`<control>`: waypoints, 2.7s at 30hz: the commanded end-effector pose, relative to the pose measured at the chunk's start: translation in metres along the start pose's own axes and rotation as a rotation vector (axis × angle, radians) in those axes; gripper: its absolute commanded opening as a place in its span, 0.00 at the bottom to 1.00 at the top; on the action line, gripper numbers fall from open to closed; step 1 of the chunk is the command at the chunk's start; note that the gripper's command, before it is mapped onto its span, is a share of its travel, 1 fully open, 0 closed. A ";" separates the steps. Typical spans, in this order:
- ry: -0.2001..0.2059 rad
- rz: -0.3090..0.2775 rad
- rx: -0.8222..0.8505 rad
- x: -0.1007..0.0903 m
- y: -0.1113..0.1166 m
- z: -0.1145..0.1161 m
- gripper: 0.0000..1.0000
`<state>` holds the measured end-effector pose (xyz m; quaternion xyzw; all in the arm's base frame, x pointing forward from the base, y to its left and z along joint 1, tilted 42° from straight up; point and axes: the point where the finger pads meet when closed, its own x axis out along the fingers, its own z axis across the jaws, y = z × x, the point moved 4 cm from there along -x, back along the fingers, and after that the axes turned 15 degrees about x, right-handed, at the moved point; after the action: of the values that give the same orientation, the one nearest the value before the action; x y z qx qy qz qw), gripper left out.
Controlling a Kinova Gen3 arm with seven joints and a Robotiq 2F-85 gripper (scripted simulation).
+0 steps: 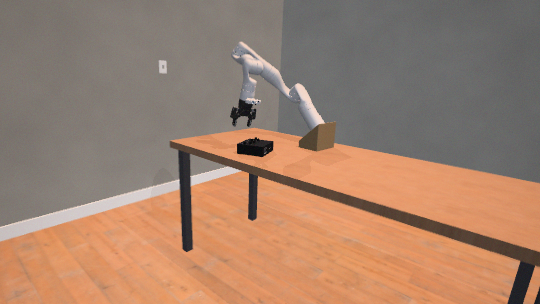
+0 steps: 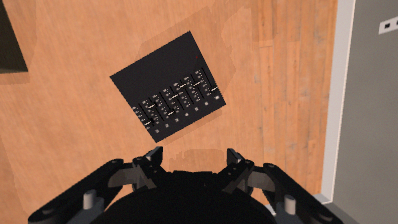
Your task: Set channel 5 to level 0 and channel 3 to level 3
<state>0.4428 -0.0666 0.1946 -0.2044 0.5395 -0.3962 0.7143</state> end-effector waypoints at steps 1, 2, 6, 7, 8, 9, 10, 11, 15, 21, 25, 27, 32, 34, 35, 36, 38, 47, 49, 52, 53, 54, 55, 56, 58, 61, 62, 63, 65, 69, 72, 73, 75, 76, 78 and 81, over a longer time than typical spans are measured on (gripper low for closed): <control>0.004 0.020 0.105 -0.009 0.006 -0.002 1.00; 0.008 0.023 0.140 -0.010 0.007 -0.004 1.00; 0.026 0.034 0.285 -0.017 0.012 -0.009 1.00; 0.030 0.036 0.322 -0.019 0.014 -0.010 1.00; 0.035 0.039 0.360 -0.021 0.015 -0.011 1.00; 0.040 0.041 0.397 -0.022 0.016 -0.012 1.00; 0.046 0.043 0.435 -0.024 0.017 -0.014 1.00; 0.051 0.045 0.472 -0.026 0.019 -0.015 1.00; 0.062 0.049 0.547 -0.029 0.021 -0.018 1.00; 0.097 0.055 0.765 -0.040 0.028 -0.025 1.00; 0.120 0.057 0.899 -0.047 0.033 -0.030 1.00; 0.131 0.057 0.961 -0.050 0.035 -0.032 1.00; 0.147 0.055 1.048 -0.054 0.038 -0.035 1.00; 0.157 0.054 1.100 -0.057 0.040 -0.037 1.00; 0.161 0.054 1.125 -0.058 0.041 -0.038 1.00; 0.166 0.053 1.148 -0.060 0.041 -0.039 1.00; 0.174 0.051 1.192 -0.062 0.043 -0.041 1.00; 0.199 0.045 1.316 -0.069 0.047 -0.045 1.00; 0.201 0.044 1.327 -0.069 0.047 -0.046 1.00; 0.206 0.043 1.351 -0.070 0.048 -0.047 1.00; 0.207 0.042 1.356 -0.071 0.048 -0.047 1.00; 0.208 0.042 1.361 -0.071 0.049 -0.047 1.00; 0.209 0.042 1.365 -0.071 0.049 -0.047 1.00; 0.210 0.042 1.369 -0.071 0.049 -0.047 1.00; 0.211 0.041 1.373 -0.072 0.049 -0.047 1.00; 0.211 0.041 1.375 -0.072 0.049 -0.048 1.00; 0.211 0.041 1.375 -0.072 0.049 -0.048 1.00; 0.211 0.041 1.375 -0.072 0.049 -0.048 1.00; 0.211 0.041 1.375 -0.072 0.049 -0.048 1.00; 0.211 0.041 1.375 -0.072 0.049 -0.048 1.00; 0.211 0.041 1.375 -0.072 0.049 -0.048 1.00; 0.211 0.041 1.375 -0.072 0.049 -0.048 1.00; 0.211 0.041 1.376 -0.072 0.049 -0.048 1.00; 0.211 0.041 1.376 -0.072 0.049 -0.048 1.00; 0.211 0.041 1.379 -0.071 0.049 -0.047 1.00; 0.212 0.040 1.388 -0.071 0.049 -0.047 1.00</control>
<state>0.4079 0.0219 0.1865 0.3398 0.2346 -0.6537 0.6342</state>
